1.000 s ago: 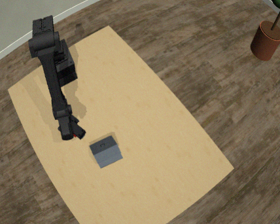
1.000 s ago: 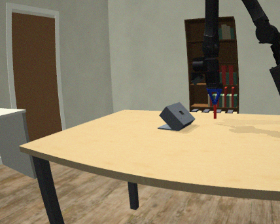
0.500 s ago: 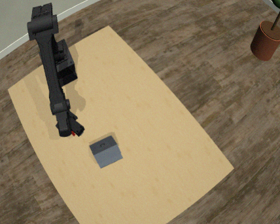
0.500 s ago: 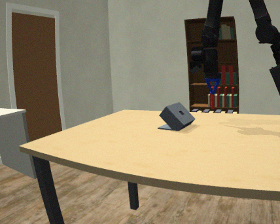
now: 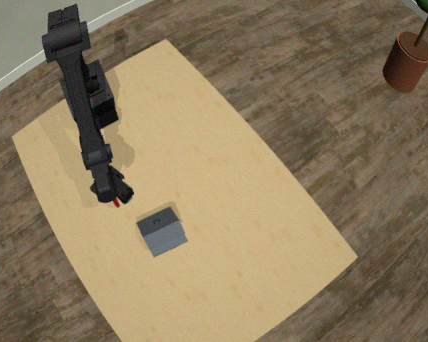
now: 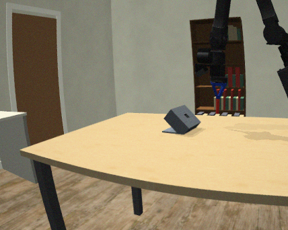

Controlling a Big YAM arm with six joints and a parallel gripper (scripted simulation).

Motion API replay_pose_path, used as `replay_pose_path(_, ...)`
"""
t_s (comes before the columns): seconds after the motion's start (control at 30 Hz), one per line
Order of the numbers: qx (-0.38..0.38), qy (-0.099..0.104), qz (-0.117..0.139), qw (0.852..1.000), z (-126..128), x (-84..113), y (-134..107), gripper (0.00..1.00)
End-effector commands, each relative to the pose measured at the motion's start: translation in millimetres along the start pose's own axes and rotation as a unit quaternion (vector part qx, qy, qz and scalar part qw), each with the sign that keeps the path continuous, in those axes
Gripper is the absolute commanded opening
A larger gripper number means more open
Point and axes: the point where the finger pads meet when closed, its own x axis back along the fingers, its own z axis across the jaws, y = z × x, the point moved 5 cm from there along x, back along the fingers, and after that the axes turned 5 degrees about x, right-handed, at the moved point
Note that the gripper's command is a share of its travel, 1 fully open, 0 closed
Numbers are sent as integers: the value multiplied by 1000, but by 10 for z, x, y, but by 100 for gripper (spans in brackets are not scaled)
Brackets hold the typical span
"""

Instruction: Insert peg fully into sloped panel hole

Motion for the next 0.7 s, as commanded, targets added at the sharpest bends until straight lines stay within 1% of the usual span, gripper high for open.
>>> replay_pose_path(0.0, -11, -17, -23, 1000, 2, 55, 98, 0)
replay_pose_path(0.43, -37, -43, -57, 997, 151, 53, 168, 0)
replay_pose_path(0.5, -37, -43, -57, 997, 151, 53, 168, 0)
replay_pose_path(0.53, -40, -47, -64, 996, 131, 63, 220, 0)
replay_pose_path(0.57, -42, -46, -62, 996, 174, 55, 178, 0)
replay_pose_path(0.67, -48, -51, -71, 995, 209, 59, 192, 0)
